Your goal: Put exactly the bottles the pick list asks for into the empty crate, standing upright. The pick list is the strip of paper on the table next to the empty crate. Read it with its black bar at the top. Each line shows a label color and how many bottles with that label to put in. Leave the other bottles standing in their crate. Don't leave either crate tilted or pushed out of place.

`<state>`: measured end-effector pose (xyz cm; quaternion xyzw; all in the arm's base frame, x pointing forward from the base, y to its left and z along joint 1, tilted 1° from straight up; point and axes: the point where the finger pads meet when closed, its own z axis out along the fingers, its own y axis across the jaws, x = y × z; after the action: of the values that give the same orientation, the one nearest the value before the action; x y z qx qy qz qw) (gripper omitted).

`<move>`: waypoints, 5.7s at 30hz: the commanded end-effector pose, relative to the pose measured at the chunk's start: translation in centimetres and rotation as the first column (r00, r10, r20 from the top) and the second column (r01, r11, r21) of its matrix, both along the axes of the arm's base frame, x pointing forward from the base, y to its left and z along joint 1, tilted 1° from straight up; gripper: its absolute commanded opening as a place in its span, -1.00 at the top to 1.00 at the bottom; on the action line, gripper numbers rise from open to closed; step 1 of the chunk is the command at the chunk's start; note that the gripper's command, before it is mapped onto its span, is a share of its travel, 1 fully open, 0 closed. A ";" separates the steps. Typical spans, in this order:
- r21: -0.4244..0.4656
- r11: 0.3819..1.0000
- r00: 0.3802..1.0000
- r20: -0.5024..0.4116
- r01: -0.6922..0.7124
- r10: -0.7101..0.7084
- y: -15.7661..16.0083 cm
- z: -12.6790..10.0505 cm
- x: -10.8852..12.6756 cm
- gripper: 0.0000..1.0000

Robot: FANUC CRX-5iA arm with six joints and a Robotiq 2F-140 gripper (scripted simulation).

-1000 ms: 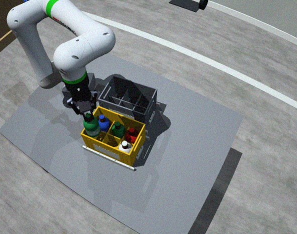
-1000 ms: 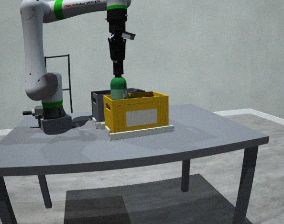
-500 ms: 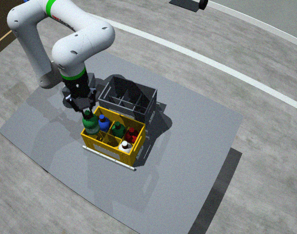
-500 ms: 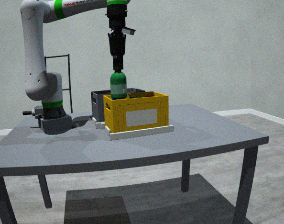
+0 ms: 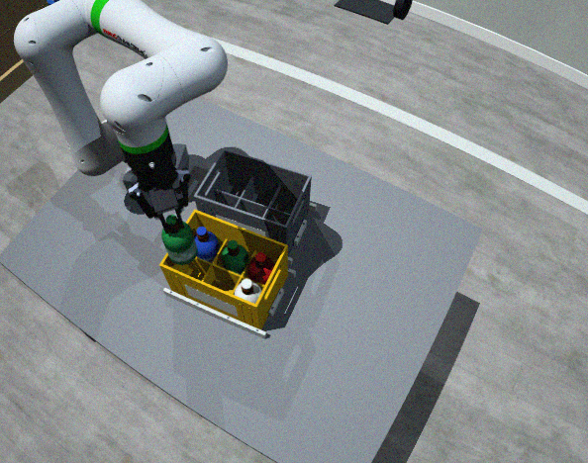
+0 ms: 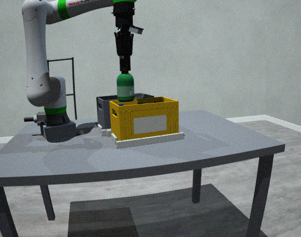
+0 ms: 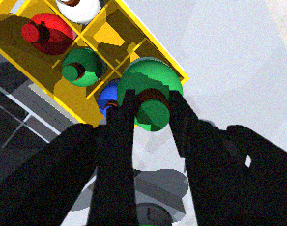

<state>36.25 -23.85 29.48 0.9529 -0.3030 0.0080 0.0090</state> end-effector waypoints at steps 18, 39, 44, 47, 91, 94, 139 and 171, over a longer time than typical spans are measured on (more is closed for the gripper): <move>-0.001 1.000 1.000 0.002 0.000 0.000 2.8 0.0 -0.8 0.80; -0.001 1.000 1.000 0.002 0.000 0.000 6.5 -0.1 -1.9 0.80; -0.001 1.000 1.000 0.002 0.000 0.000 7.5 -0.1 -2.2 0.80; -0.001 1.000 1.000 0.002 0.000 0.000 8.0 -0.1 -2.3 0.80; -0.001 1.000 1.000 0.002 0.000 0.000 15.3 -0.3 -4.5 0.80; -0.001 1.000 1.000 0.002 0.000 0.000 15.9 -0.3 -4.6 0.80; -0.001 1.000 1.000 0.002 0.000 0.000 21.7 -0.5 -6.2 0.80; -0.001 1.000 1.000 0.002 0.000 0.000 21.4 -0.5 -6.1 0.80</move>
<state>30.10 -2.38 28.95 0.9529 -0.3030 0.0081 0.0092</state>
